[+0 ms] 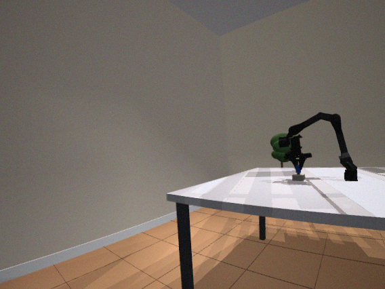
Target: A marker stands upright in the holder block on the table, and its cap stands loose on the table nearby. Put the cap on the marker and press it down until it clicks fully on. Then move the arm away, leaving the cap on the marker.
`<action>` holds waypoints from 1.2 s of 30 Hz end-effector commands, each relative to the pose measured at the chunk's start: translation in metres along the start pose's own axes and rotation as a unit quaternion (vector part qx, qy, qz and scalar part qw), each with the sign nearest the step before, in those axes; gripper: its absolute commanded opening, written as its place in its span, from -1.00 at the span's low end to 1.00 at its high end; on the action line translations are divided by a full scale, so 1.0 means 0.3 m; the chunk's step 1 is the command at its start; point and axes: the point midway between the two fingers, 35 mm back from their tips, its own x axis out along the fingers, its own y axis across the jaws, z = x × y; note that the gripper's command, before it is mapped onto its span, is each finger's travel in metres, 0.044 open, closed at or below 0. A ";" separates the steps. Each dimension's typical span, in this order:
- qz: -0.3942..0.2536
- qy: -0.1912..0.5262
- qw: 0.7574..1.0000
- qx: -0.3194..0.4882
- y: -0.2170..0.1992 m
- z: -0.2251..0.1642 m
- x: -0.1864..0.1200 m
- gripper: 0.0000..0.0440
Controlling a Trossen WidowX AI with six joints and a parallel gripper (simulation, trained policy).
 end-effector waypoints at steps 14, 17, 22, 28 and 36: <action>0.024 0.022 0.999 -0.014 0.048 -0.036 0.056 0.38; 0.020 0.017 1.000 -0.018 0.054 -0.037 0.050 0.74; 0.000 0.001 1.000 -0.020 0.049 -0.026 0.027 1.00; -0.026 -0.022 0.999 -0.020 0.038 -0.009 -0.024 1.00; -0.054 -0.048 0.997 -0.026 0.029 0.008 -0.133 1.00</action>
